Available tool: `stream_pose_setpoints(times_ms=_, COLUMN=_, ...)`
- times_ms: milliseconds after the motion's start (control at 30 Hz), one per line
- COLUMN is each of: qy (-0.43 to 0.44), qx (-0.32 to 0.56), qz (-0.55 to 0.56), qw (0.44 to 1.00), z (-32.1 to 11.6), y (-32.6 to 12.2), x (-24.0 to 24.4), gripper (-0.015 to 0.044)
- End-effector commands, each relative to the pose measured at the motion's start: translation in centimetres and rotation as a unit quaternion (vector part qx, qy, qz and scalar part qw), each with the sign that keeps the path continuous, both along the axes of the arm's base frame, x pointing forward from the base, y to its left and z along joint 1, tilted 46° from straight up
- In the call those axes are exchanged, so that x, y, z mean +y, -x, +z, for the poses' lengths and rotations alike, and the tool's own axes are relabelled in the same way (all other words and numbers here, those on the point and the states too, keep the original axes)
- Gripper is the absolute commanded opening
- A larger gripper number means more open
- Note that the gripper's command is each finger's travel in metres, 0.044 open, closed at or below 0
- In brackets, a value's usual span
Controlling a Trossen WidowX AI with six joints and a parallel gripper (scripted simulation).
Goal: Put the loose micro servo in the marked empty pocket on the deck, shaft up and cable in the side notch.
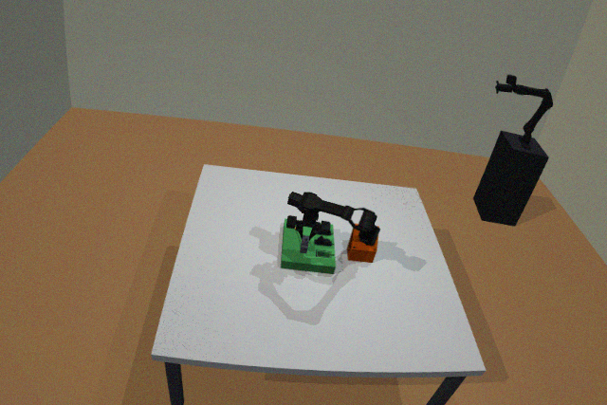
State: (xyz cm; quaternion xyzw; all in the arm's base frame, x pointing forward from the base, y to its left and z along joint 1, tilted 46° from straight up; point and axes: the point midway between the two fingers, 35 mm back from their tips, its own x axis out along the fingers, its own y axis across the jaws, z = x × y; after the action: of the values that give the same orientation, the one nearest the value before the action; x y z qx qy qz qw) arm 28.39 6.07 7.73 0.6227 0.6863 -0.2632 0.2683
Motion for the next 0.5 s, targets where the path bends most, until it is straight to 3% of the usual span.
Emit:
stream_pose_setpoints(times_ms=0, qy=0.003, qx=0.046, qz=-0.046, qw=0.998, z=0.08, y=-0.01, x=-0.03, gripper=0.0000)
stream_pose_setpoints(times_ms=467, qy=0.022, qx=0.214, qz=-0.209, qw=0.954, z=0.08, y=-0.01, x=-0.03, gripper=0.0000)
